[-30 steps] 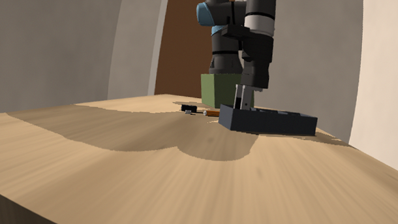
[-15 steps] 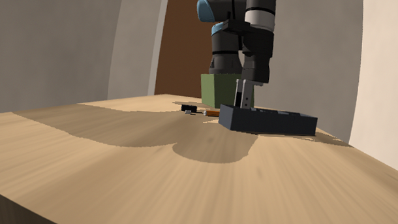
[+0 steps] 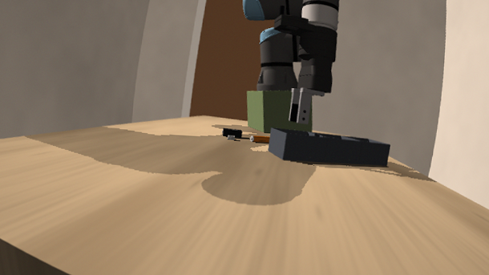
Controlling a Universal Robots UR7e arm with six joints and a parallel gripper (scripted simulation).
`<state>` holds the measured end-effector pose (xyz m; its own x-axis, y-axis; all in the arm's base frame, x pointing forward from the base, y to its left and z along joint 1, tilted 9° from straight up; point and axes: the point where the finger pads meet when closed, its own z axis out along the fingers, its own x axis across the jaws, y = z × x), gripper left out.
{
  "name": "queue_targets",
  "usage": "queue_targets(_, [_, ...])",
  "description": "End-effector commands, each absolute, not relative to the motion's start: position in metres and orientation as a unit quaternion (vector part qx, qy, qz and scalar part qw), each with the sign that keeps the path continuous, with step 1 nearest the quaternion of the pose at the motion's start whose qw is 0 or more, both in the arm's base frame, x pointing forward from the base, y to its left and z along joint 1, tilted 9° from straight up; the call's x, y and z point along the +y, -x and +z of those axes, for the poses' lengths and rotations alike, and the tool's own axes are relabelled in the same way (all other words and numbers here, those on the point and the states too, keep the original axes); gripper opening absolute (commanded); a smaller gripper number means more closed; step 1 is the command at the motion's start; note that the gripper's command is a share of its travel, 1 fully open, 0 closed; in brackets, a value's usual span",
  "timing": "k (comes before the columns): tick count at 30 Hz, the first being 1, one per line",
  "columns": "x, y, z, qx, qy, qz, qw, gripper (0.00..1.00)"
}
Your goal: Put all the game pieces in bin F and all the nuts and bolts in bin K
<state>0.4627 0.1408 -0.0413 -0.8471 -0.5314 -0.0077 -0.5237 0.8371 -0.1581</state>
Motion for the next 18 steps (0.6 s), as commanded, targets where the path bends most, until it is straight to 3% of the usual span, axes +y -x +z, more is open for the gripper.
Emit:
queue_targets(1, [0.141, -0.463, -0.037, 0.958, 0.275, -0.075, 0.026, 0.65])
queue_targets(6, [0.141, -0.462, -0.037, 0.958, 0.275, -0.075, 0.026, 0.65])
queue_targets(18, [0.052, -0.419, -0.028, 0.994, 0.071, -0.068, 0.040, 0.64])
